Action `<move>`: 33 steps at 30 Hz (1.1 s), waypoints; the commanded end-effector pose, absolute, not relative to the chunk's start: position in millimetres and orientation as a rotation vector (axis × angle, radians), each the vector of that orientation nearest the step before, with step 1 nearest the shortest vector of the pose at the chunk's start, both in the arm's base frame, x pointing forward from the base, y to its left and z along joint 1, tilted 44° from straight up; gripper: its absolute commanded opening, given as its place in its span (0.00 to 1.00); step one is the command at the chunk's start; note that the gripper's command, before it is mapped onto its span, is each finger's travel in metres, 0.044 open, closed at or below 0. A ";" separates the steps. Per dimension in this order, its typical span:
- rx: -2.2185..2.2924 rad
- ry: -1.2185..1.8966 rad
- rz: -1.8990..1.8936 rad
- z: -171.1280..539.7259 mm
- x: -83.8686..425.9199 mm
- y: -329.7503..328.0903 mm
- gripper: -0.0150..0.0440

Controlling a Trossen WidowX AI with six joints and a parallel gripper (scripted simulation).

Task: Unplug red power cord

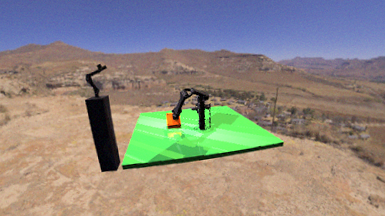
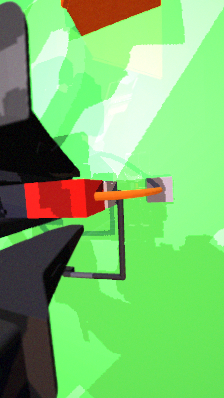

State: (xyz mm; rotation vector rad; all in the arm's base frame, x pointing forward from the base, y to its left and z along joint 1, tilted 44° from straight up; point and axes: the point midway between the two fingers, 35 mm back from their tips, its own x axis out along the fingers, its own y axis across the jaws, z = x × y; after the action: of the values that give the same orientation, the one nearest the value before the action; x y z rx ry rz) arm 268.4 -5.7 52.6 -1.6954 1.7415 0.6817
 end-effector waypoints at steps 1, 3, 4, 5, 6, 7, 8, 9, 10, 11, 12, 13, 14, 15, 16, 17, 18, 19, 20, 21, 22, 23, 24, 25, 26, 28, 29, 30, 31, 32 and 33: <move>-1.701 1.751 0.685 50.5 266.3 -8.5 0.53; -1.701 1.751 0.685 50.5 266.3 -8.5 0.53; -1.701 1.751 0.685 50.5 266.3 -8.5 0.53; -1.695 1.744 0.683 51.9 267.9 -6.5 0.48; -1.695 1.744 0.683 51.9 267.9 -6.5 0.44; -1.695 1.744 0.683 51.9 267.9 -6.5 0.39; -1.695 1.744 0.683 51.9 267.9 -6.5 0.35; -1.695 1.744 0.683 51.9 267.9 -6.5 0.34; -1.695 1.744 0.683 51.9 267.9 -6.5 0.32; -1.695 1.744 0.683 51.9 267.9 -6.5 0.31; -1.695 1.744 0.683 51.9 267.9 -6.5 0.30; -1.695 1.744 0.683 51.9 267.9 -6.5 0.29; -1.695 1.744 0.683 51.9 267.9 -6.5 0.28; -1.695 1.744 0.683 51.9 267.9 -6.5 0.27; -1.695 1.744 0.683 51.9 267.9 -6.5 0.26; -1.695 1.744 0.683 51.7 267.9 -6.3 0.25; -1.695 1.744 0.683 51.4 268.0 -5.9 0.25; -1.695 1.744 0.683 50.9 268.2 -5.3 0.25; -1.695 1.743 0.683 50.2 268.4 -4.6 0.25; -1.695 1.743 0.683 49.3 268.6 -3.6 0.25; -1.695 1.743 0.684 48.3 268.9 -2.5 0.25; -1.695 1.743 0.684 47.3 269.2 -1.3 0.25; -1.695 1.743 0.684 46.2 269.5 0.0 0.25; -1.695 1.743 0.685 45.2 269.7 1.2 0.25; -1.695 1.743 0.685 44.1 270.0 2.4 0.25; -1.695 1.743 0.685 42.0 270.5 4.8 0.25; -1.695 1.743 0.686 40.9 270.7 6.1 0.25; -1.695 1.743 0.686 39.8 271.0 7.3 0.25; -1.695 1.742 0.686 38.8 271.2 8.6 0.25; -1.695 1.742 0.686 37.7 271.4 9.8 0.25; -1.695 1.742 0.687 36.7 271.6 11.1 0.25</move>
State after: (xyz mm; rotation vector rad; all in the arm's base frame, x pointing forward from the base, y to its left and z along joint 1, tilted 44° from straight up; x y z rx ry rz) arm 267.7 -6.7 47.8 -1.7126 1.7779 0.6511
